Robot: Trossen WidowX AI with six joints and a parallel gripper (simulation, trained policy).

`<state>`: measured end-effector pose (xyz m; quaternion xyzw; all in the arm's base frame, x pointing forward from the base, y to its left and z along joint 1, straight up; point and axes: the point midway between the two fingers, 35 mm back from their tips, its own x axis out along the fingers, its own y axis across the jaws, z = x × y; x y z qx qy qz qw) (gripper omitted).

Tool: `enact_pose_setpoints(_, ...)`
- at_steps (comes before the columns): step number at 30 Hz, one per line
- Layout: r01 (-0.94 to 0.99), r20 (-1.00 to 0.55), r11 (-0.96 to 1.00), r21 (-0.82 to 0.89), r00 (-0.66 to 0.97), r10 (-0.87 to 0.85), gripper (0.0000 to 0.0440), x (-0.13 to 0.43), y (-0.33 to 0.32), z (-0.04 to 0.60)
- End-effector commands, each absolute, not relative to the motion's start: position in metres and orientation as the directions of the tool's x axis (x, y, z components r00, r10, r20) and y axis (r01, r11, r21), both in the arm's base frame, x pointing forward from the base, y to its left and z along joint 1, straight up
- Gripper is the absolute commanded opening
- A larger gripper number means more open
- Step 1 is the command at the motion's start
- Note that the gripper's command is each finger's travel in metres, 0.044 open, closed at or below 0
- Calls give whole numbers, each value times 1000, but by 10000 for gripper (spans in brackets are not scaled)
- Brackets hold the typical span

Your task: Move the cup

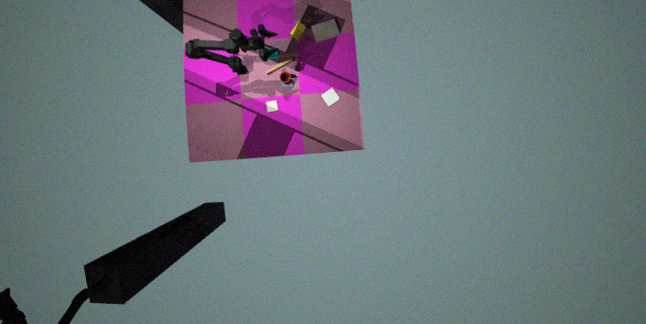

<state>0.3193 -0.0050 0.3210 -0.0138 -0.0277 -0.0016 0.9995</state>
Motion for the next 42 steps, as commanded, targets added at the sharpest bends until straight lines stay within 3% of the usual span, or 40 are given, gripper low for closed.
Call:
enact_pose_setpoints(1,8,51,1000,-26,999,-6,374,320,-5,321)
enact_pose_setpoints(12,31,-61,999,7,998,-30,86,327,-5,312)
enact_pose_setpoints(14,31,-90,999,15,996,-29,56,329,-3,309)
enact_pose_setpoints(18,25,-147,999,35,989,-19,53,334,1,305)
enact_pose_setpoints(25,20,-247,997,74,969,-1,91,341,8,300)
enact_pose_setpoints(42,57,-493,987,150,870,25,97,353,22,283)
